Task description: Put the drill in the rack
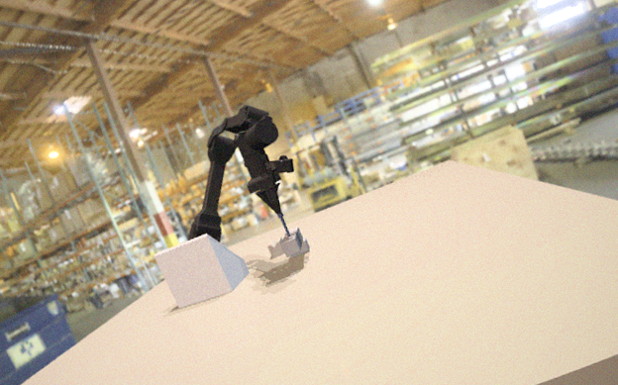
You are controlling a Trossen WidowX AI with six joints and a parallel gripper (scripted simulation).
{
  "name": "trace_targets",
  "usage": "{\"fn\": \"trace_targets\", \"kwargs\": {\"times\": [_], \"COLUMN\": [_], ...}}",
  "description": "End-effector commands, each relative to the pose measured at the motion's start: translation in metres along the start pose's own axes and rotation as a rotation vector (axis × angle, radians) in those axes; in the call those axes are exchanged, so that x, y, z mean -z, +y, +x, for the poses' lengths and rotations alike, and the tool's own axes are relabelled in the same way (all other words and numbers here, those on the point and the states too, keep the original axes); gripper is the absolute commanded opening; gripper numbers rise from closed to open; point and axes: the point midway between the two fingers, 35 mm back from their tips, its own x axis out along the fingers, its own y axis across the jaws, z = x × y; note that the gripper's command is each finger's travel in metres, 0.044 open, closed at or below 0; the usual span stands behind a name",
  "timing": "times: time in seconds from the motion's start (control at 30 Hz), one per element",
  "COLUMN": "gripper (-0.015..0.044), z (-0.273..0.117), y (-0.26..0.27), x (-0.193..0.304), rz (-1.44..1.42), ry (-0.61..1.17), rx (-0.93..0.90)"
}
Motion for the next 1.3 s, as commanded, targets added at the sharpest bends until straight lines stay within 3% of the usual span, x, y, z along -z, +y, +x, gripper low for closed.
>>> {"fn": "trace_targets", "kwargs": {"times": [0.0, 1.27], "gripper": [0.0, 0.0], "z": [0.0013, 0.0039], "y": [0.0039, 0.0004], "x": [-0.0009, -0.0042], "rz": [0.004, 0.004], "ry": [0.006, 0.005], "rx": [-0.01, -0.01]}}
